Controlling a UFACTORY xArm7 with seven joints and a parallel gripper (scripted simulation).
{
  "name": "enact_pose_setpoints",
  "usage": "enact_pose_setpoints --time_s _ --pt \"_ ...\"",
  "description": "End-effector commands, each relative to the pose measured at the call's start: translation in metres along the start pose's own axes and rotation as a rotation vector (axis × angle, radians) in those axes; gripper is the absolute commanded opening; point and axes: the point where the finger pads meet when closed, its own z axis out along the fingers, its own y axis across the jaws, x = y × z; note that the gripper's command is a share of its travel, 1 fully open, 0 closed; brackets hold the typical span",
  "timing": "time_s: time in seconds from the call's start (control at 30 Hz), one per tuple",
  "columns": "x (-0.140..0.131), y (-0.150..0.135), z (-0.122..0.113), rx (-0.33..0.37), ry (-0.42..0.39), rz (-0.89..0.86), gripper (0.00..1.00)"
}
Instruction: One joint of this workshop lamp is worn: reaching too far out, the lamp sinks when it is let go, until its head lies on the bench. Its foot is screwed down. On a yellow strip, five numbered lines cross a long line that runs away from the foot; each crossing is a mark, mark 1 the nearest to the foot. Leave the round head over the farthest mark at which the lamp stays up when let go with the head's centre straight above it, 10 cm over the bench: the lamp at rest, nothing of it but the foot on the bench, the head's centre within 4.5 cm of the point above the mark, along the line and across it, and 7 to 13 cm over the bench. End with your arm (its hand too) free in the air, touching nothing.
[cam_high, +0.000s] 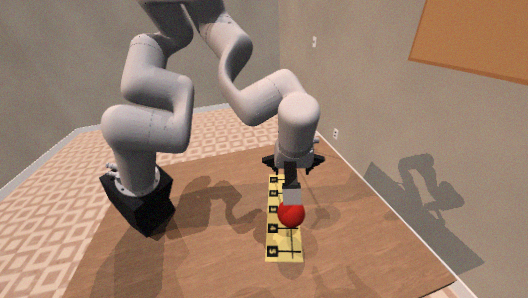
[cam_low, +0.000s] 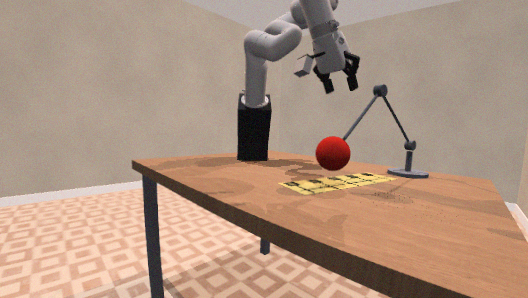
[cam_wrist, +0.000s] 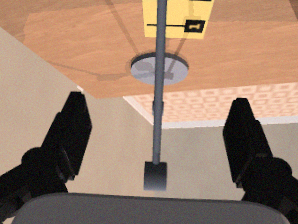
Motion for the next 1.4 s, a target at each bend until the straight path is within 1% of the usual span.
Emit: enact_pose_setpoints --time_s 0.0,0.57,1.07,1.13,1.37 --pt "0.0 -0.001 -0.001 0.003 0.0 -0.001 1.0" --pt "0.0 -0.001 -0.001 0.003 0.0 -0.001 1.0" --pt "-0.016 0.0 0.01 0.001 0.113 0.0 1.0" --pt "-0.016 0.0 0.01 0.001 0.113 0.0 1.0" --pt "-0.014 0.0 0.028 0.001 0.107 -0.001 1.0"
